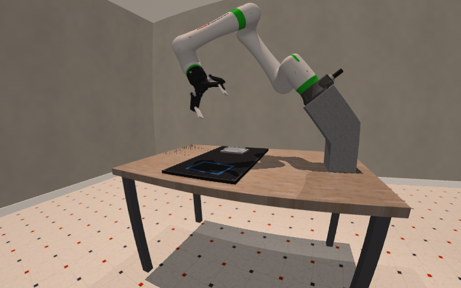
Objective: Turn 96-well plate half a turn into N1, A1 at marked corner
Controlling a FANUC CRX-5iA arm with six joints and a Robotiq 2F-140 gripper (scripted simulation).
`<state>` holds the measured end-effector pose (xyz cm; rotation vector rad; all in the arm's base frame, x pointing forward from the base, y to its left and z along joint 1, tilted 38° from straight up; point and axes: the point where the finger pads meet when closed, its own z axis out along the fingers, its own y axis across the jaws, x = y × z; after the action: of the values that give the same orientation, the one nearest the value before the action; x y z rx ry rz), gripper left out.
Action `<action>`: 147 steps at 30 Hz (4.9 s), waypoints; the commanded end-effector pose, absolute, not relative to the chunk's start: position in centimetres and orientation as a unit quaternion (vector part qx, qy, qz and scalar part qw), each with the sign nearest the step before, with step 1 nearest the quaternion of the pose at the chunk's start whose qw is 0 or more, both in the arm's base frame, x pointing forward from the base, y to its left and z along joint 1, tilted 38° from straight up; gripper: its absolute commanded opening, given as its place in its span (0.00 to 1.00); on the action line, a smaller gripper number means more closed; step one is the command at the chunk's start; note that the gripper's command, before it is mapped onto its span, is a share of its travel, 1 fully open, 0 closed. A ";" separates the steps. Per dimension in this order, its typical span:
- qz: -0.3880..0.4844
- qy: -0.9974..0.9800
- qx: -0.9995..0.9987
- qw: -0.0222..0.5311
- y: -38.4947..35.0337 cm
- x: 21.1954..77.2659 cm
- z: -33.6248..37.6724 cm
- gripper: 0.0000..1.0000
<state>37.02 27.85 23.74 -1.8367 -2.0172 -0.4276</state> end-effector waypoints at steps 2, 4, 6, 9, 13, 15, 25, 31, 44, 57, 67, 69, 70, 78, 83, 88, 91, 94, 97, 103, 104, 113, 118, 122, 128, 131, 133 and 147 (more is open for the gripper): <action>-0.150 -0.703 -0.670 0.184 26.2 39.0 23.0 1.00; -0.148 -0.692 -0.683 0.181 25.9 39.4 22.9 1.00; -0.146 -0.670 -0.707 0.176 25.2 40.0 22.6 1.00; -0.145 -0.658 -0.718 0.173 24.8 40.4 22.5 1.00; -0.144 -0.654 -0.722 0.172 23.5 41.7 22.0 1.00; -0.142 -0.630 -0.745 0.166 22.7 42.3 21.8 1.00; -0.137 -0.576 -0.791 0.154 19.7 44.8 20.8 1.00; -0.134 -0.546 -0.814 0.147 17.8 46.2 20.2 1.00; -0.129 -0.474 -0.861 0.131 13.6 48.7 19.0 1.00; -0.122 -0.365 -0.916 0.108 8.2 51.2 17.6 1.00; -0.119 -0.302 -0.941 0.095 4.6 52.6 16.7 1.00; -0.119 -0.302 -0.941 0.095 3.7 52.9 16.5 1.00; -0.119 -0.302 -0.941 0.095 3.2 53.0 16.4 1.00; -0.117 -0.237 -0.961 0.083 0.7 53.7 15.8 1.00; -0.116 -0.221 -0.965 0.079 -1.3 54.1 15.3 1.00; -0.114 -0.172 -0.976 0.070 -3.7 54.6 14.8 1.00; -0.114 -0.172 -0.976 0.070 -4.8 54.7 14.6 1.00; -0.114 -0.156 -0.979 0.067 -5.2 54.8 14.5 1.00; -0.113 -0.107 -0.986 0.057 -6.7 54.9 14.1 1.00; -0.112 -0.090 -0.988 0.054 -9.2 55.2 13.6 1.00; -0.112 -0.074 -0.990 0.051 -9.7 55.2 13.5 1.00; -0.111 -0.024 -0.993 0.041 -13.2 55.3 12.8 1.00; -0.110 0.025 -0.993 0.032 -15.6 55.2 12.3 1.00; -0.110 0.025 -0.993 0.032 -16.8 55.2 12.0 1.00; -0.110 0.025 -0.993 0.032 -16.8 55.2 12.0 1.00; -0.110 0.025 -0.993 0.032 -16.8 55.2 12.0 1.00; -0.110 0.025 -0.993 0.032 -16.8 55.2 12.0 1.00; -0.110 0.025 -0.993 0.032 -16.8 56.0 11.0 1.00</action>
<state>55.75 -16.79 11.26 -3.0579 0.0760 -0.3389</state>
